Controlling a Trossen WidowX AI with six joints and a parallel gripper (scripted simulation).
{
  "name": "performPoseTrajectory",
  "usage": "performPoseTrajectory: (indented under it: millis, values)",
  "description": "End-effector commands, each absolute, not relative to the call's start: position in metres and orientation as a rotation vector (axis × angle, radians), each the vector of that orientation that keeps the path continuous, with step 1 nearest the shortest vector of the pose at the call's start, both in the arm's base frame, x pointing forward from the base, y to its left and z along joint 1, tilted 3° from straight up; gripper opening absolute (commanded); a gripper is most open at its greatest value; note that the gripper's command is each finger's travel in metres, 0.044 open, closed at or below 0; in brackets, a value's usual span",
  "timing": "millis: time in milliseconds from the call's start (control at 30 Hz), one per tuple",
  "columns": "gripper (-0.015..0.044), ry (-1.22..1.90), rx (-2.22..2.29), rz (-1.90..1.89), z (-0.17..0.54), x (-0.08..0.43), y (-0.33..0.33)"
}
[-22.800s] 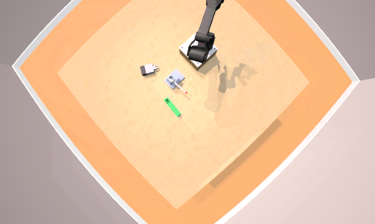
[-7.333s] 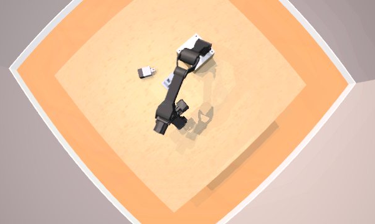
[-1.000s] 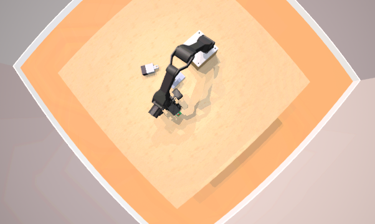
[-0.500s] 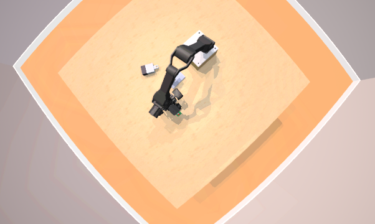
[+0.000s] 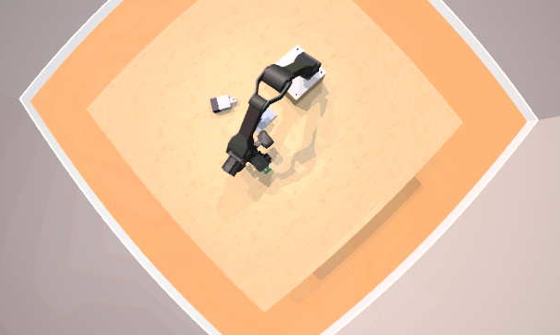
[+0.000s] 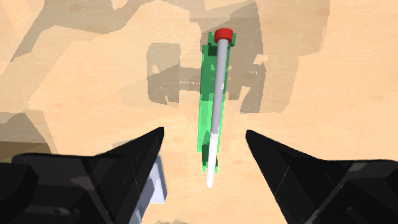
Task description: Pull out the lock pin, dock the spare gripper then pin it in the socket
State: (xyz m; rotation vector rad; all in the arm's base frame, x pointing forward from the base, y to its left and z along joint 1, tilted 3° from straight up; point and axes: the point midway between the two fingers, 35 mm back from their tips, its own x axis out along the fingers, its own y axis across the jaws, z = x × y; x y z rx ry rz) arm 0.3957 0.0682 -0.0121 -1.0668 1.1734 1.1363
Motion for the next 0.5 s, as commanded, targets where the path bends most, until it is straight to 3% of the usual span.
performPoseTrajectory:
  millis: [0,467]
  values:
    - [0.0440,1.172,-1.067,1.135,-0.001,0.395,0.069]
    - [0.0440,1.196,-1.060,1.156,0.029,0.387,0.069]
